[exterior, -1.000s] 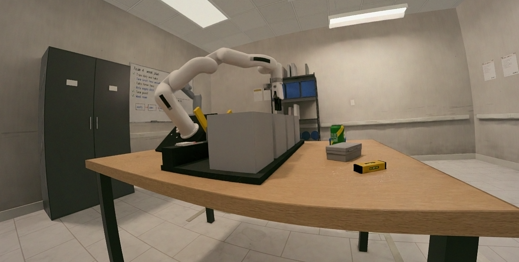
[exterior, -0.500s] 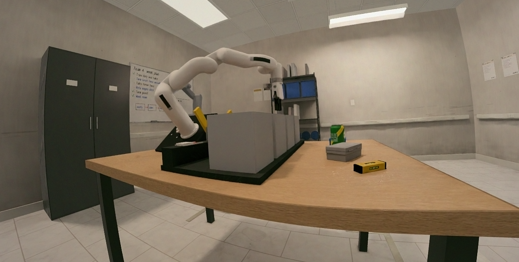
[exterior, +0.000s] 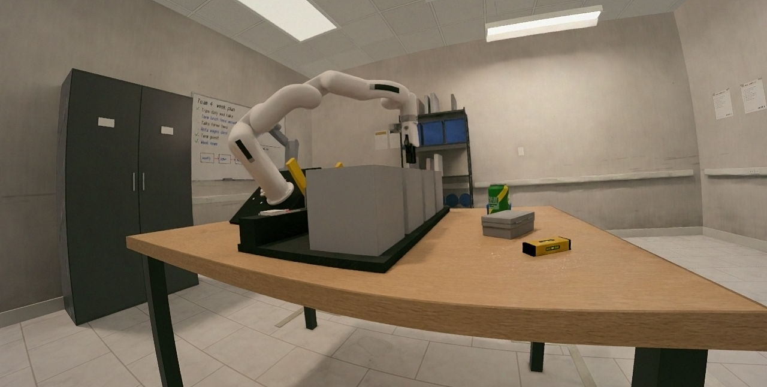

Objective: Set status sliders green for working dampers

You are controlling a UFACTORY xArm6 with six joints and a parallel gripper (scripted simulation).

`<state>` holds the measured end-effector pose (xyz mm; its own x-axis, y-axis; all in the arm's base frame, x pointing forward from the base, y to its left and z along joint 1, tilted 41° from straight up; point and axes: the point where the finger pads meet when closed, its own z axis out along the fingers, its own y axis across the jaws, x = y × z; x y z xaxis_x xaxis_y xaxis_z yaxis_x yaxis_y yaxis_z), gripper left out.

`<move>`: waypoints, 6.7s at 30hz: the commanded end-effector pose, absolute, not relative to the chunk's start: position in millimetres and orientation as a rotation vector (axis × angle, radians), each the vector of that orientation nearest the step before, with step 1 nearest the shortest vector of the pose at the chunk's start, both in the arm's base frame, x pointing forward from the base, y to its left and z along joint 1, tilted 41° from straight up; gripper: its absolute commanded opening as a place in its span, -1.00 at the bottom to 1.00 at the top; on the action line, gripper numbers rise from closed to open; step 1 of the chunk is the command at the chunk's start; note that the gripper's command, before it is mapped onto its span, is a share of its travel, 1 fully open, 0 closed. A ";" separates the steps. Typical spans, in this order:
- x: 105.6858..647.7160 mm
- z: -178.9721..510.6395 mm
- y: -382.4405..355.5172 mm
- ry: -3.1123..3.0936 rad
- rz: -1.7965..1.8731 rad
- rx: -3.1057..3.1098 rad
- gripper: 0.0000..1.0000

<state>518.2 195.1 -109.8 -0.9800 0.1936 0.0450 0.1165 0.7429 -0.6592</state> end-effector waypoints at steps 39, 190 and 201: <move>519.6 -107.9 196.9 -2.835 1.056 -0.253 -0.22; 505.7 49.1 25.0 -1.924 0.560 1.604 -1.00; 485.1 71.4 -7.7 -1.921 0.558 1.605 -1.00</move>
<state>488.6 -1.6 63.7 -0.1180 -0.7373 0.6652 -0.9778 0.2030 0.0515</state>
